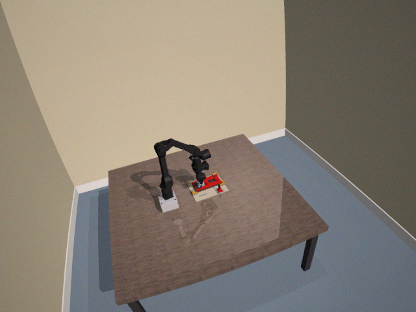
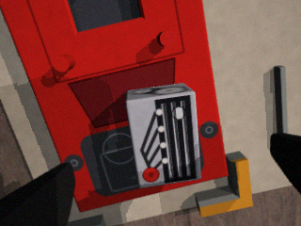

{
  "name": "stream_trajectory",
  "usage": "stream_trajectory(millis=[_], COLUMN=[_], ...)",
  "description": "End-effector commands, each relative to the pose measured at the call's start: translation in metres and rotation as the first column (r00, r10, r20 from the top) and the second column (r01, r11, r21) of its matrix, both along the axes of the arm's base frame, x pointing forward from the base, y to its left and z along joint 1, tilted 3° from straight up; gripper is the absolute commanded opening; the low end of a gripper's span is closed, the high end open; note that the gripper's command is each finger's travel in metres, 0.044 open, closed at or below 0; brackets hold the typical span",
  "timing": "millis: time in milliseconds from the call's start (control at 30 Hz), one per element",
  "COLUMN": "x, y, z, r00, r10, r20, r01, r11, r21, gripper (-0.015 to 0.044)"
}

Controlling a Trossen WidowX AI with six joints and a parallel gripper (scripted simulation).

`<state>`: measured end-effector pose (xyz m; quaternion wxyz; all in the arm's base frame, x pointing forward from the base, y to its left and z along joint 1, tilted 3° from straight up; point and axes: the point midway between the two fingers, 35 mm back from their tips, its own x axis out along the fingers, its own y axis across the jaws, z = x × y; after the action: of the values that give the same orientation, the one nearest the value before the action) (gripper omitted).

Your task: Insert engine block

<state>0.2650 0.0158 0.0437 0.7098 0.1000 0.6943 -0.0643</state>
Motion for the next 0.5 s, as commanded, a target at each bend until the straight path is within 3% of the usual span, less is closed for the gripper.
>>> stream_trajectory(millis=[0, 467], x=[0.000, 0.000], y=[0.001, 0.002], z=[-0.006, -0.028], r00=[1.000, 1.000], r10=[0.004, 0.004], r20=[-0.001, -0.001], r01=[-0.004, -0.004], r11=[1.000, 1.000], r21=[0.005, 0.005], gripper=[0.0440, 0.0440])
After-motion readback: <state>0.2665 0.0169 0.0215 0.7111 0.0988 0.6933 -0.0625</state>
